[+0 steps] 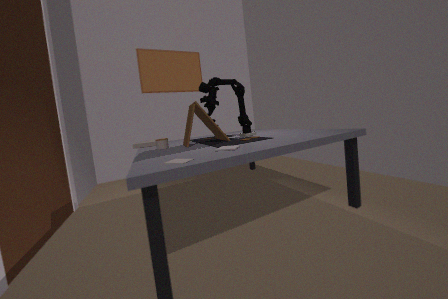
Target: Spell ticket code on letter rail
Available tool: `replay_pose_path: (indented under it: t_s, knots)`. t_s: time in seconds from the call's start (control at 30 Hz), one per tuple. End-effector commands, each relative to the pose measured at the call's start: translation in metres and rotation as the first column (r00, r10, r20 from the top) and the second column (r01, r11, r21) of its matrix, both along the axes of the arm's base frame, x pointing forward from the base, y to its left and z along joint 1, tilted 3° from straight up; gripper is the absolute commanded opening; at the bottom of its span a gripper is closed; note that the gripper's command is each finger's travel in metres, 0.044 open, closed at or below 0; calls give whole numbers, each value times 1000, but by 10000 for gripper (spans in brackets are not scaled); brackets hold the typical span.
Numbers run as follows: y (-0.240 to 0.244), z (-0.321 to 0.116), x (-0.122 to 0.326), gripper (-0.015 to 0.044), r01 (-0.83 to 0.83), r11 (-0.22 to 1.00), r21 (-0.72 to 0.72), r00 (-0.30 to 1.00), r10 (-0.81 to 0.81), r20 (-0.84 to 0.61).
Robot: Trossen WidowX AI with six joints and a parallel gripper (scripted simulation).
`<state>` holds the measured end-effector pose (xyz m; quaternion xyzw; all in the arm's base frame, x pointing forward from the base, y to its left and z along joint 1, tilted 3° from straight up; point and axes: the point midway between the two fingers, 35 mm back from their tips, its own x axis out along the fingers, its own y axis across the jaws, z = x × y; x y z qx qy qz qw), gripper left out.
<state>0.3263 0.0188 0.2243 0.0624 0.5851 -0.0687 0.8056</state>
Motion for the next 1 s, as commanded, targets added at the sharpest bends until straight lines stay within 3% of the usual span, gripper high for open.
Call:
replay_pose_path:
  t_s: [0.0,0.1,0.27,0.43,0.6,0.7,0.97]
  knots:
    - [-1,0,-4,0,5,1000,-4,1000,-5,-4]
    - [1,6,-4,53,-62,998,-10,998,62,18]
    - [10,44,-31,184,-482,863,-152,856,501,127]
    - [18,79,-64,315,-748,530,-400,521,842,141]
    - [25,106,-97,440,-766,143,-627,166,986,21]
    - [27,111,-105,440,-738,43,-673,84,996,-28]
    - [27,111,-105,440,-738,43,-673,84,996,-28]
